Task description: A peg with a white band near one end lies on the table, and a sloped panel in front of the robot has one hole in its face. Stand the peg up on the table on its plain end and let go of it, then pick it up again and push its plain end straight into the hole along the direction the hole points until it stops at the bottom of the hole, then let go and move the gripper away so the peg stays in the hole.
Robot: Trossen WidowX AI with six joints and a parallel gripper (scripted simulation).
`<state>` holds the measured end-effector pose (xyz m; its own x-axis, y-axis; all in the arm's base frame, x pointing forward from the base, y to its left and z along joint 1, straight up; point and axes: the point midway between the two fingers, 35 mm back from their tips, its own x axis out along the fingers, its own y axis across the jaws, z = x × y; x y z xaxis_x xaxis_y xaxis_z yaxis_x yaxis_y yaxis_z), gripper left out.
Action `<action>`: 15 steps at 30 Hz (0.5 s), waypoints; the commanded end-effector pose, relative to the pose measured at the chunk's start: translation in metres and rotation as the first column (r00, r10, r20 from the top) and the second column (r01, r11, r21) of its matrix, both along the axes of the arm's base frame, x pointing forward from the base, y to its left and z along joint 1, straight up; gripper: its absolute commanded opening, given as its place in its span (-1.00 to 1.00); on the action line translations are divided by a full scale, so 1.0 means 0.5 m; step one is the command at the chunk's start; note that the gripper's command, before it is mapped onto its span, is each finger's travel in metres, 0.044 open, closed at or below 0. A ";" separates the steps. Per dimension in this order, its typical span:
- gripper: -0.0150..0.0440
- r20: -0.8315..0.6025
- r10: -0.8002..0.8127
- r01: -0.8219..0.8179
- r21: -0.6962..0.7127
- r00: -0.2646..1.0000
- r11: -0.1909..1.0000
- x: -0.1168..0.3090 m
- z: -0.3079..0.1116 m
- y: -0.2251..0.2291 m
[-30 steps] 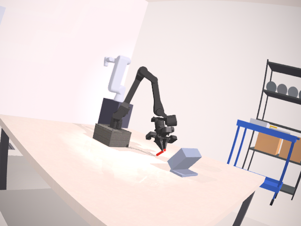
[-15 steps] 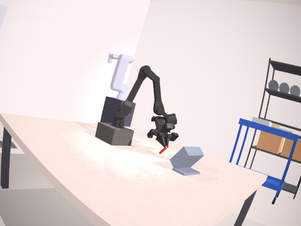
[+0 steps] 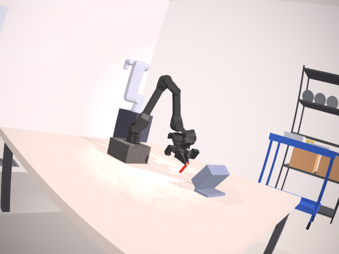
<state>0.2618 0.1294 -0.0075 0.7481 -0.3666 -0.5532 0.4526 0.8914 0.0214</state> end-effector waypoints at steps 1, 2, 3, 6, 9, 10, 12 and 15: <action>-0.32 0.025 -0.003 0.004 -0.016 1.000 1.000 -0.006 -0.003 0.000; -0.32 0.033 -0.003 0.004 -0.020 0.999 1.000 -0.007 -0.003 0.001; -0.32 0.040 -0.003 0.004 -0.024 0.999 1.000 -0.008 -0.003 0.001; -0.32 0.063 -0.003 0.006 -0.036 0.998 0.999 -0.012 -0.003 0.003; -0.32 0.086 -0.003 0.007 -0.047 0.996 0.999 -0.016 -0.003 0.005; -0.32 0.094 -0.003 0.008 -0.051 0.996 0.999 -0.017 -0.003 0.005; -0.32 0.109 -0.002 0.009 -0.059 0.994 0.998 -0.019 -0.003 0.007; -0.32 0.132 -0.001 0.011 -0.070 0.991 0.997 -0.023 -0.003 0.008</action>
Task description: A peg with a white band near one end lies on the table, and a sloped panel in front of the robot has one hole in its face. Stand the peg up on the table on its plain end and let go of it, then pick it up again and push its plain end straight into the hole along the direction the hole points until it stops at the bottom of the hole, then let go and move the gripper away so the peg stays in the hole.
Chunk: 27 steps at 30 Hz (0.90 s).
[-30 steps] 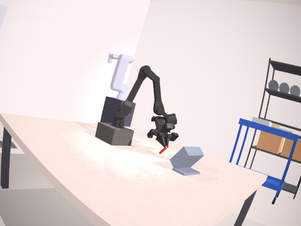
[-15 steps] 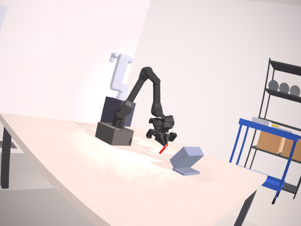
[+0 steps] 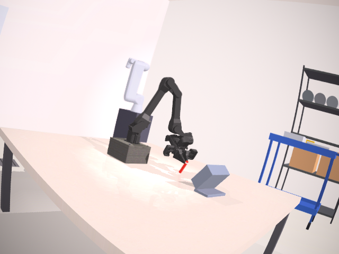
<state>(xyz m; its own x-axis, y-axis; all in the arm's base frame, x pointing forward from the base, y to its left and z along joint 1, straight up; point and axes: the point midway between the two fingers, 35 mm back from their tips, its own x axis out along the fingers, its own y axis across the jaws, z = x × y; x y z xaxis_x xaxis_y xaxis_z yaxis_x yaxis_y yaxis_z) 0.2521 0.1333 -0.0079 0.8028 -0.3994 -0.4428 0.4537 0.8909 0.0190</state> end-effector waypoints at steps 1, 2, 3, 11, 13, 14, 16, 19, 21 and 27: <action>-0.32 0.027 -0.002 0.003 -0.015 1.000 1.000 -0.005 -0.002 0.001; -0.32 0.035 -0.002 0.003 -0.019 0.999 1.000 -0.006 -0.003 0.002; -0.32 0.043 -0.002 0.003 -0.023 0.999 1.000 -0.007 -0.003 0.002; -0.32 0.104 -0.001 0.007 -0.054 0.995 0.999 -0.017 -0.004 0.007; -0.32 0.119 -0.001 0.008 -0.062 0.993 0.998 -0.020 -0.005 0.008; -0.32 0.127 0.000 0.009 -0.065 0.992 0.998 -0.021 -0.005 0.009; -0.32 0.142 0.000 0.010 -0.073 0.990 0.997 -0.023 -0.005 0.010; -0.32 0.165 0.002 0.012 -0.085 0.986 0.996 -0.027 -0.006 0.012; -0.32 0.180 0.003 0.014 -0.092 0.984 0.996 -0.029 -0.007 0.013; -0.32 0.225 0.006 0.020 -0.115 0.974 0.993 -0.037 -0.009 0.016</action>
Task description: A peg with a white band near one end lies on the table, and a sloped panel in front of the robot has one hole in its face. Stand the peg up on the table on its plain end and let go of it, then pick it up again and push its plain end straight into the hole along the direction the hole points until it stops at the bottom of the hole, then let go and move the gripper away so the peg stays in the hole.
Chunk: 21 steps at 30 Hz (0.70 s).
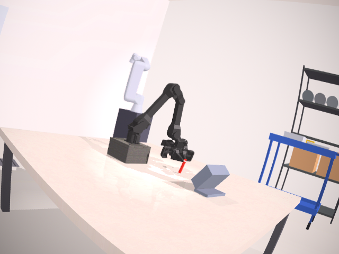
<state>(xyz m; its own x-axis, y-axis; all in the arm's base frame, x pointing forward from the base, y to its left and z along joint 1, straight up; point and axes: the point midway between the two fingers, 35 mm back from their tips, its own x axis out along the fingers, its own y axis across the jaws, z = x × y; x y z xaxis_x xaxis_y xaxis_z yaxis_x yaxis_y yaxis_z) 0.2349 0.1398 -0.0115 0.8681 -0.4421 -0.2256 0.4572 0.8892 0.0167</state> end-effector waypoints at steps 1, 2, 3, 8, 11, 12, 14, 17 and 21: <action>-0.32 0.030 0.001 -0.001 -0.014 1.000 1.000 -0.004 -0.002 0.004; -0.32 0.037 0.001 0.000 -0.018 0.999 1.000 -0.005 -0.003 0.004; -0.32 0.045 0.001 0.000 -0.021 0.999 1.000 -0.006 -0.003 0.005; -0.32 0.060 0.001 0.001 -0.029 0.998 1.000 -0.009 -0.004 0.006; -0.32 0.050 0.001 0.000 -0.024 0.999 1.000 -0.009 -0.003 0.007; -0.32 0.051 0.001 0.000 -0.024 0.999 1.000 -0.009 -0.004 0.006; -0.32 0.051 0.001 0.001 -0.025 0.999 1.000 -0.009 -0.007 0.006; -0.32 0.051 0.001 0.001 -0.026 0.999 1.000 -0.009 -0.009 0.006; -0.32 0.052 0.001 0.001 -0.024 0.999 1.000 -0.009 -0.011 0.006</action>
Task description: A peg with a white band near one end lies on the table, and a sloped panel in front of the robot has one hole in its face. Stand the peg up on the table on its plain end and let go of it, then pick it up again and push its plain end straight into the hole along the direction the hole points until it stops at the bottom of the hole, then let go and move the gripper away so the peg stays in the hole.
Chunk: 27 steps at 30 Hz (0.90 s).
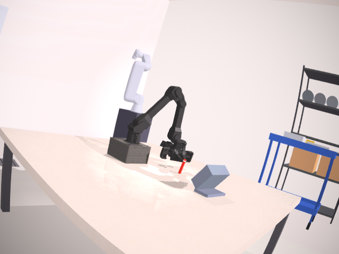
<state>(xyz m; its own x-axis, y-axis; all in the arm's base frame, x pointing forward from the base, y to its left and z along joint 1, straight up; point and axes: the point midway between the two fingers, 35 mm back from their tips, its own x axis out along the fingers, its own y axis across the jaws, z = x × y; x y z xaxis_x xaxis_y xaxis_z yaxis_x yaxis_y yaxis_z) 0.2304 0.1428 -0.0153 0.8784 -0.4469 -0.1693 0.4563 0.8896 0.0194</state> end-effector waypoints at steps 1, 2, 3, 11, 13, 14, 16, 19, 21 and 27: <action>-0.32 0.000 0.000 0.000 0.000 1.000 1.000 0.000 -0.004 0.000; -0.32 0.000 0.000 0.000 0.000 1.000 1.000 0.000 -0.004 0.000; -0.32 0.000 0.000 0.000 0.000 1.000 1.000 0.000 -0.005 0.000; -0.32 0.001 0.000 0.000 0.002 1.000 1.000 -0.001 -0.006 0.001; -0.32 0.001 0.000 0.000 0.000 1.000 1.000 -0.002 -0.005 0.002; -0.32 0.001 0.000 0.000 -0.001 1.000 1.000 -0.003 -0.005 0.002; -0.32 0.001 0.000 0.000 -0.002 1.000 1.000 -0.003 -0.005 0.002; -0.32 0.000 0.001 -0.001 -0.005 1.000 1.000 -0.005 -0.006 0.002; -0.32 0.000 0.001 -0.001 -0.005 1.000 1.000 -0.005 -0.006 0.002; -0.32 0.000 0.002 -0.002 -0.008 1.000 1.000 -0.008 -0.008 0.003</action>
<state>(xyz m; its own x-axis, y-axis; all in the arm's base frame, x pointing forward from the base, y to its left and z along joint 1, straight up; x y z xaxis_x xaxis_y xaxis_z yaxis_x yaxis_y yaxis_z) 0.2271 0.1437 -0.0174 0.8795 -0.4464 -0.1650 0.4544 0.8907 0.0119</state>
